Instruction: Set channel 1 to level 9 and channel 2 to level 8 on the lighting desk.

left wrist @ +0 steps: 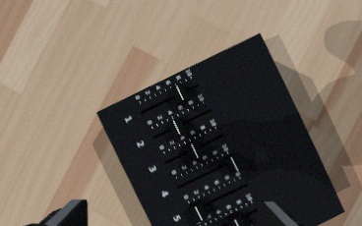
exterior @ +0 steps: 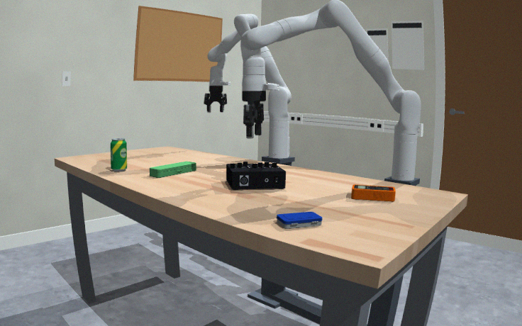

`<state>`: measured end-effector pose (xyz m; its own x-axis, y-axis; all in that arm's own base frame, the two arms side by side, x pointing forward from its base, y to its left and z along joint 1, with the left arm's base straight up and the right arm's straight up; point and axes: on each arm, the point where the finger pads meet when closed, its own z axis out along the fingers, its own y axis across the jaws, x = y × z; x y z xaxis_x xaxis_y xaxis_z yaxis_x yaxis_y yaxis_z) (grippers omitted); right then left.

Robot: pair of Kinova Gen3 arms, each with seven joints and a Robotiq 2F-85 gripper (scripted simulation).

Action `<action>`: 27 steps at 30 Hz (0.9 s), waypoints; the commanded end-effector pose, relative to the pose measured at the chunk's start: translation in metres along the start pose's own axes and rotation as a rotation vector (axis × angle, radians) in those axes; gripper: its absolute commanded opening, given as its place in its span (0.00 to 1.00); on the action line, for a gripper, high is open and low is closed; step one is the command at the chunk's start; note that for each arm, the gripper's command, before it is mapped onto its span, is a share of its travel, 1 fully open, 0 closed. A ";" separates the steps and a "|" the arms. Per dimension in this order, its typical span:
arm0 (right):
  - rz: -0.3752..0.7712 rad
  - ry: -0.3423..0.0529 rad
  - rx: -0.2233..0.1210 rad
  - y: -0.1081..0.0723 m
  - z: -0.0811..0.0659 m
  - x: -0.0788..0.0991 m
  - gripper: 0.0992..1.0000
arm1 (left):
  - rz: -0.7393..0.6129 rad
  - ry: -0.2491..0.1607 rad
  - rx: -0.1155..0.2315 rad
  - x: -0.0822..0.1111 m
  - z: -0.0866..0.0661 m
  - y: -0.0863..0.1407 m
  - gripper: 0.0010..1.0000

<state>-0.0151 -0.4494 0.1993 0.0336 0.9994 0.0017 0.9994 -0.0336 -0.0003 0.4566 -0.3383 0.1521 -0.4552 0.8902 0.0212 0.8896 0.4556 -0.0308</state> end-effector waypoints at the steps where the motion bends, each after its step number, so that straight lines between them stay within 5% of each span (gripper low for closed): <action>1: 0.000 -0.002 0.000 0.000 -0.001 0.000 1.00 | -0.113 0.003 -0.007 0.002 -0.004 0.004 1.00; 14: 0.000 -0.002 0.000 0.000 -0.001 0.000 1.00 | -0.637 -0.011 -0.017 0.010 -0.024 0.021 1.00; 27: 0.000 -0.002 0.000 0.000 -0.001 0.000 1.00 | -0.942 -0.026 -0.018 0.014 -0.037 0.030 1.00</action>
<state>-0.0151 -0.4494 0.1993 0.0336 0.9994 0.0017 0.9994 -0.0336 -0.0003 0.4768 -0.3138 0.1847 -0.9775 0.2105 0.0113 0.2105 0.9776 0.0014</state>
